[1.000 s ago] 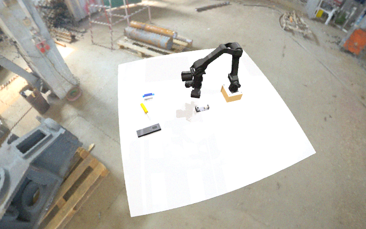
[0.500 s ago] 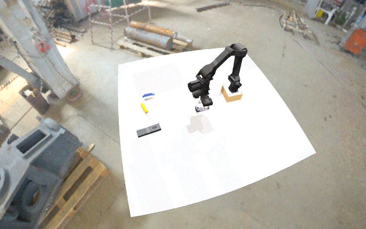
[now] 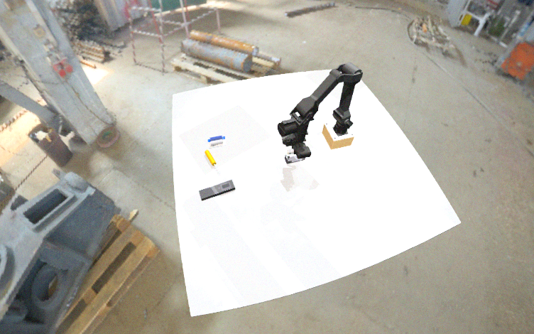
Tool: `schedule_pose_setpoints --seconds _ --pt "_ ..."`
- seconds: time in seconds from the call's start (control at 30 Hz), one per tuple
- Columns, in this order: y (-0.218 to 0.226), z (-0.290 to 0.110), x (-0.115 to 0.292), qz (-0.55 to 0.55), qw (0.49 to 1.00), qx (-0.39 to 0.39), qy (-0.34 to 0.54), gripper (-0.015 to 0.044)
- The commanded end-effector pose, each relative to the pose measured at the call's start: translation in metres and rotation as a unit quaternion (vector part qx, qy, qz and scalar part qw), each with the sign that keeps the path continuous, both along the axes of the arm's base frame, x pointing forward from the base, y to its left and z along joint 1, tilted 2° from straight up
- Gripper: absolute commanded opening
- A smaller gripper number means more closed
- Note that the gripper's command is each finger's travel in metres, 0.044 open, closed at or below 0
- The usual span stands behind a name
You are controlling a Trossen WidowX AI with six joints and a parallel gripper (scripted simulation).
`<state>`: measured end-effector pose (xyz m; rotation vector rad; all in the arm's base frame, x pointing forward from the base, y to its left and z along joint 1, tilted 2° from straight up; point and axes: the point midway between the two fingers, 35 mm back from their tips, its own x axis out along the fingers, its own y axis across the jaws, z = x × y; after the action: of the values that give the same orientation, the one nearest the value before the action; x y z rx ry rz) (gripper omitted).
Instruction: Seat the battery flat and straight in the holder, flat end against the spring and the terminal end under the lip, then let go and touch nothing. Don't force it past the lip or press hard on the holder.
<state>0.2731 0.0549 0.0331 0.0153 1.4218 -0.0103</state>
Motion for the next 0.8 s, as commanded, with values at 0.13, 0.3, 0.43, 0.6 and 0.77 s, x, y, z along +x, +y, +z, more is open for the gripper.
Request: schedule_pose_setpoints --seconds 0.13,0.3,0.43,0.6,0.77 --pt "0.000 -0.014 0.002 0.000 0.998 -0.001 -0.059 0.0073" --pt "0.000 -0.020 0.002 -0.002 0.997 -0.002 -0.082 0.0073" --pt "0.000 -0.019 0.003 -0.002 0.997 -0.003 -0.083 0.0073" --pt "0.000 -0.021 0.003 -0.002 0.996 -0.003 -0.091 0.0073" --pt "0.001 -0.024 0.002 -0.002 0.994 -0.004 -0.107 0.0073"
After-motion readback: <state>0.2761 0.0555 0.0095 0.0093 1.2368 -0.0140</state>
